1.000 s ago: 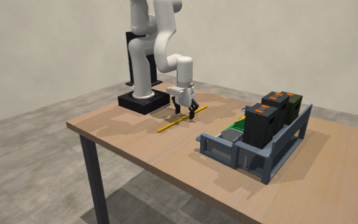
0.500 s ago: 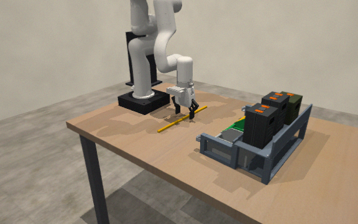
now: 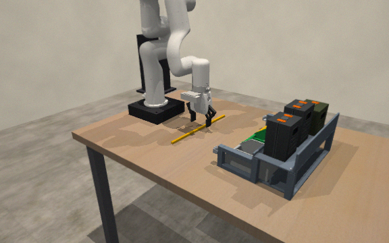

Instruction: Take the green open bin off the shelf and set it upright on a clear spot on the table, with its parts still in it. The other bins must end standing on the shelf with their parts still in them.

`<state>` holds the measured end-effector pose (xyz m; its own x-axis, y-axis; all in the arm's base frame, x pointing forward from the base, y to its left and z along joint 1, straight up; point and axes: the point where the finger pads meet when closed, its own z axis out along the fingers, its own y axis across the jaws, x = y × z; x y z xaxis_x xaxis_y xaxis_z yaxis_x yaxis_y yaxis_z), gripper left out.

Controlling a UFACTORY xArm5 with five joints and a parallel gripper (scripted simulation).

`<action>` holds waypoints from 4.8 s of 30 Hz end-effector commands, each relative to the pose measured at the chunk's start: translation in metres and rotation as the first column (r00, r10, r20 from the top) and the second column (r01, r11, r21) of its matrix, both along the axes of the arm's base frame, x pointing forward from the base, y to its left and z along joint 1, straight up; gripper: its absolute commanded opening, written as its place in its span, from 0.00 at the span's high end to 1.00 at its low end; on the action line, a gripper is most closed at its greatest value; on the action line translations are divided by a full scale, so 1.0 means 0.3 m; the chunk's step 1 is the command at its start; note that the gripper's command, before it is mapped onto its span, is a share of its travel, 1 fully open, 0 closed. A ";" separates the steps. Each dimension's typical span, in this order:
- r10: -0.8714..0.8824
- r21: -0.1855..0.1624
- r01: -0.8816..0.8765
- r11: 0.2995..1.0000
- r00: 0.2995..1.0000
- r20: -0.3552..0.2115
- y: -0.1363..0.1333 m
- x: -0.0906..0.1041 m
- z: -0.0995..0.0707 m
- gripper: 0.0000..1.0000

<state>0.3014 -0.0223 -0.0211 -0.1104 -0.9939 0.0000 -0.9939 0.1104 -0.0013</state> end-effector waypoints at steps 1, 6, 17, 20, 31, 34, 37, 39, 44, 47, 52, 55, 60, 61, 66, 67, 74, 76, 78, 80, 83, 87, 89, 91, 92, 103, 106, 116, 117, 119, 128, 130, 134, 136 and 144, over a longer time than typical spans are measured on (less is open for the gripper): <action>0.000 0.000 0.000 1.000 1.000 0.003 0.000 0.004 0.055 0.00; 0.000 0.000 0.000 1.000 1.000 0.003 0.000 0.003 0.114 0.00; 0.000 0.000 0.000 1.000 1.000 0.003 0.001 0.003 0.189 0.00; 0.000 0.000 0.000 1.000 1.000 0.003 0.001 0.003 0.211 0.00; 0.000 0.000 0.000 1.000 1.000 0.003 0.001 0.004 0.298 0.00; 0.000 0.000 0.000 1.000 1.000 0.003 0.002 0.004 0.322 0.00; 0.000 0.000 0.000 1.000 1.000 0.003 0.002 0.004 0.340 0.00; 0.000 0.000 0.000 1.000 1.000 0.003 0.002 0.004 0.340 0.00; 0.000 -0.006 0.000 1.000 1.000 0.003 -0.001 0.017 0.333 0.00; 0.000 -0.006 0.000 1.000 1.000 0.003 -0.005 0.045 0.333 0.00; 0.000 -0.006 0.000 1.000 1.000 0.003 -0.014 0.093 0.334 0.00; 0.000 -0.006 0.000 1.000 1.000 0.003 -0.019 0.122 0.335 0.00; 0.000 -0.006 0.000 1.000 1.000 0.003 -0.027 0.166 0.335 0.00; 0.000 -0.006 0.000 1.000 1.000 0.003 -0.028 0.174 0.335 0.00; 0.000 -0.006 0.000 1.000 1.000 0.003 -0.035 0.212 0.336 0.00; 0.000 -0.006 0.000 1.000 1.000 0.003 -0.036 0.220 0.336 0.00; 0.000 -0.006 0.000 1.000 1.000 0.003 -0.047 0.281 0.337 0.00; 0.000 -0.006 0.000 1.000 1.000 0.003 -0.047 0.281 0.337 0.00; 0.000 -0.006 0.000 1.000 1.000 0.003 -0.051 0.305 0.337 0.00; 0.000 -0.006 0.000 1.000 1.000 0.003 -0.054 0.321 0.337 0.00; 0.000 -0.006 0.000 1.000 1.000 0.003 -0.058 0.346 0.338 0.00; 0.000 -0.006 0.000 1.000 1.000 0.003 -0.064 0.378 0.338 0.00; 0.000 -0.006 0.000 1.000 1.000 0.003 -0.066 0.394 0.338 0.00; 0.000 -0.006 0.000 1.000 1.000 0.003 -0.071 0.419 0.339 0.00; 0.000 -0.006 0.000 1.000 1.000 0.003 -0.071 0.419 0.339 0.00; 0.000 -0.006 0.000 1.000 1.000 0.003 -0.086 0.507 0.340 0.00; 0.000 -0.006 0.000 1.000 1.000 0.003 -0.090 0.531 0.340 0.00; 0.000 -0.006 0.000 1.000 1.000 0.004 -0.104 0.611 0.342 0.00; 0.000 -0.006 0.000 1.000 1.000 0.004 -0.106 0.619 0.342 0.00; 0.000 -0.006 0.000 1.000 1.000 0.004 -0.109 0.635 0.342 0.00; 0.000 -0.006 0.000 1.000 1.000 0.004 -0.121 0.707 0.343 0.00; 0.000 -0.006 0.000 1.000 1.000 0.004 -0.124 0.723 0.343 0.00; 0.000 -0.006 0.000 1.000 1.000 0.004 -0.130 0.755 0.344 0.00; 0.000 -0.006 0.000 1.000 1.000 0.004 -0.132 0.771 0.344 0.00; 0.000 -0.006 0.000 1.000 1.000 0.004 -0.142 0.827 0.345 0.00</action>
<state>0.5395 -0.0634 0.0802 -0.1105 -0.9939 0.0000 -0.9939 0.1105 -0.0027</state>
